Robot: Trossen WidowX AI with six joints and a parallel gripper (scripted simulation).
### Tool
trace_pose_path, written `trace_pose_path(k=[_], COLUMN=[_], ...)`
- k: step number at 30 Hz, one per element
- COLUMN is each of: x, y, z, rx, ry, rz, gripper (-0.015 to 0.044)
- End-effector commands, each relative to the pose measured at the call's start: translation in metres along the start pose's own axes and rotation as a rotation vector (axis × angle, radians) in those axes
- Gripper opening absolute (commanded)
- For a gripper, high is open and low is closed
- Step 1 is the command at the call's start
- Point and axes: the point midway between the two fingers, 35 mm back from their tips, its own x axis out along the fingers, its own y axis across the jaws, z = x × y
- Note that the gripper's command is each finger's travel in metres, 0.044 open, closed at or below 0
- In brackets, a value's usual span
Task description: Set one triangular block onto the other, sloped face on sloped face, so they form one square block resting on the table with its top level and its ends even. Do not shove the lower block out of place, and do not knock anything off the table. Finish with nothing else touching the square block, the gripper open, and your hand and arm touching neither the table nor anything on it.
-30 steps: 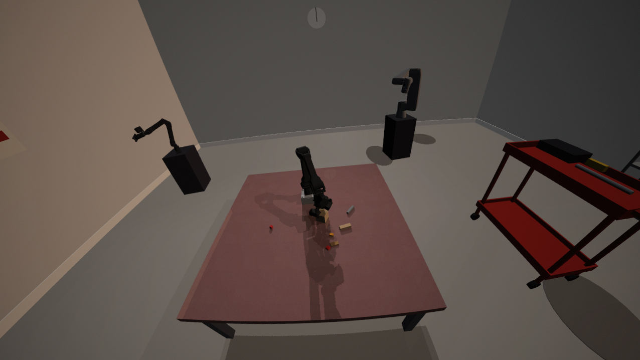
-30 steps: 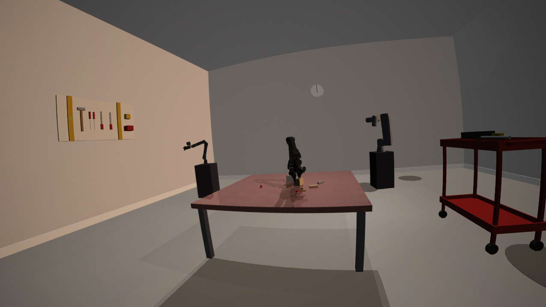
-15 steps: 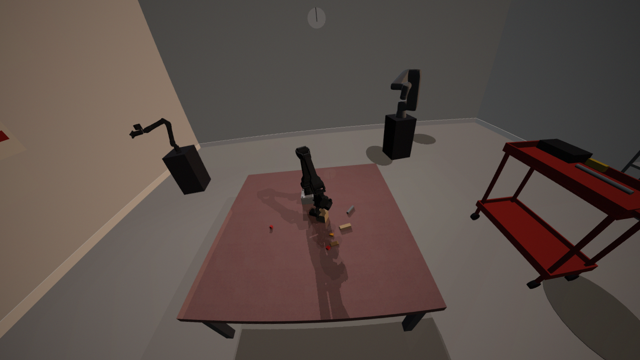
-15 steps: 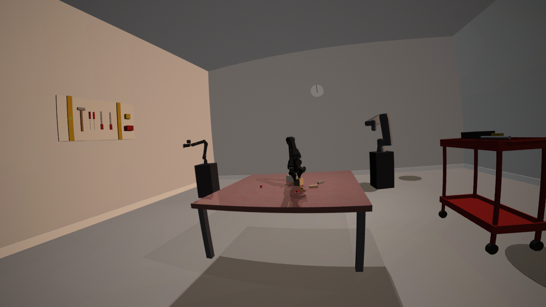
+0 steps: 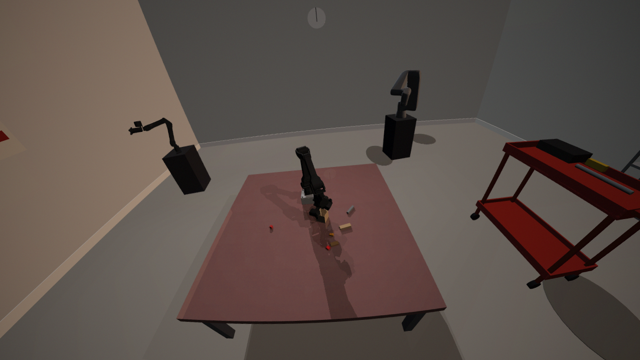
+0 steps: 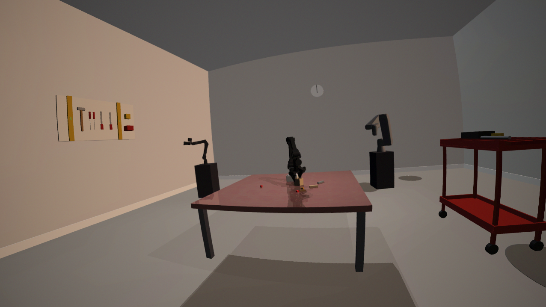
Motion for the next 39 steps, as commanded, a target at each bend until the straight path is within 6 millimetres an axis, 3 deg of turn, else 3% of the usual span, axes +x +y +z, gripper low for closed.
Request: trace_pose_path(k=[1,4,9,11,39], x=[0.0,-0.019,-0.099,-0.11,-0.107], y=[0.0,-0.003,-0.002,0.0,-0.004], z=[0.0,0.003,0.002,0.0,0.004], rx=[0.0,0.0,0.0,0.0,-0.003], ry=[0.0,0.0,0.0,0.0,-0.019], rz=[0.001,0.0,0.0,0.0,-0.018], gripper=[0.044,0.044,0.044,0.044,0.044])
